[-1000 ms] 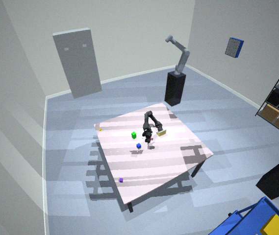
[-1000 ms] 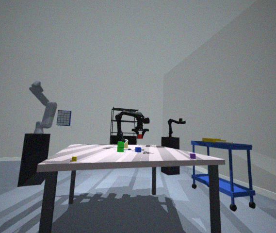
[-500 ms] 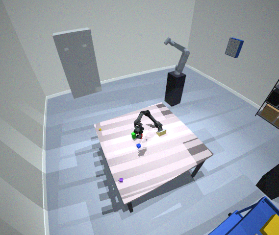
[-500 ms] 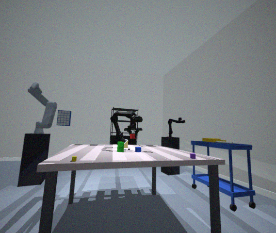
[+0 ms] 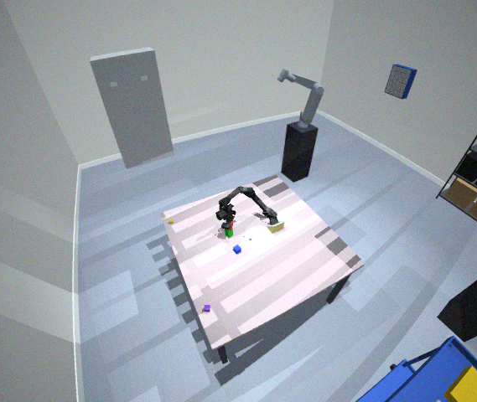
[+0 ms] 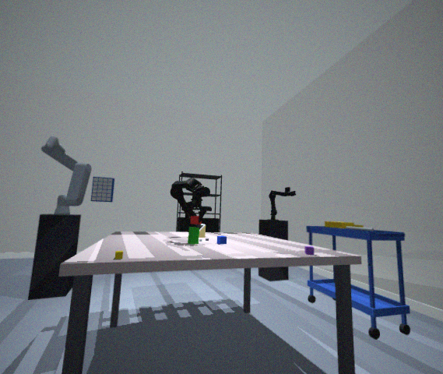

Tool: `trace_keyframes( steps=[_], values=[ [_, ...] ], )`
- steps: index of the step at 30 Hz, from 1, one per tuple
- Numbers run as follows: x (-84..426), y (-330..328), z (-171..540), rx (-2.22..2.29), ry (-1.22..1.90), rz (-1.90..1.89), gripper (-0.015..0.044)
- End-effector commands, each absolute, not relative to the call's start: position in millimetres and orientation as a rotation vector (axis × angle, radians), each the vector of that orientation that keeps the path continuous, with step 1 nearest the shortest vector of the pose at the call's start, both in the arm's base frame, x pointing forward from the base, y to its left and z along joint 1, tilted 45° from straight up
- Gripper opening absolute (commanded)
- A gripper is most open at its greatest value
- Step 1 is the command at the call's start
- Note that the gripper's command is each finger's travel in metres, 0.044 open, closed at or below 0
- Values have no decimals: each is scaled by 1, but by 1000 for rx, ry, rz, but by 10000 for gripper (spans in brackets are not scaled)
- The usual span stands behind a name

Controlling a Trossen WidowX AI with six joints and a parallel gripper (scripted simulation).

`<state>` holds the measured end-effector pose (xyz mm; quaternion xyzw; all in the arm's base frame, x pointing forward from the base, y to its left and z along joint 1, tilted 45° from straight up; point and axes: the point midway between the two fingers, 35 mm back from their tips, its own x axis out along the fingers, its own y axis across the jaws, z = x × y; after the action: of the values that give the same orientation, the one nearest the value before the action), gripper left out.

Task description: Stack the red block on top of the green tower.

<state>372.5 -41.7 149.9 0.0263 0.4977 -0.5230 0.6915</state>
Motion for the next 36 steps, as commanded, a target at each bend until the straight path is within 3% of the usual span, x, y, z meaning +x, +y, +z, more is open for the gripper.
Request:
trace_keyframes(
  steps=[1, 36],
  values=[
    [374, -49, 159, 47, 1109, -1168, 0],
    [372, -64, 142, 46, 1108, -1168, 0]
  ],
)
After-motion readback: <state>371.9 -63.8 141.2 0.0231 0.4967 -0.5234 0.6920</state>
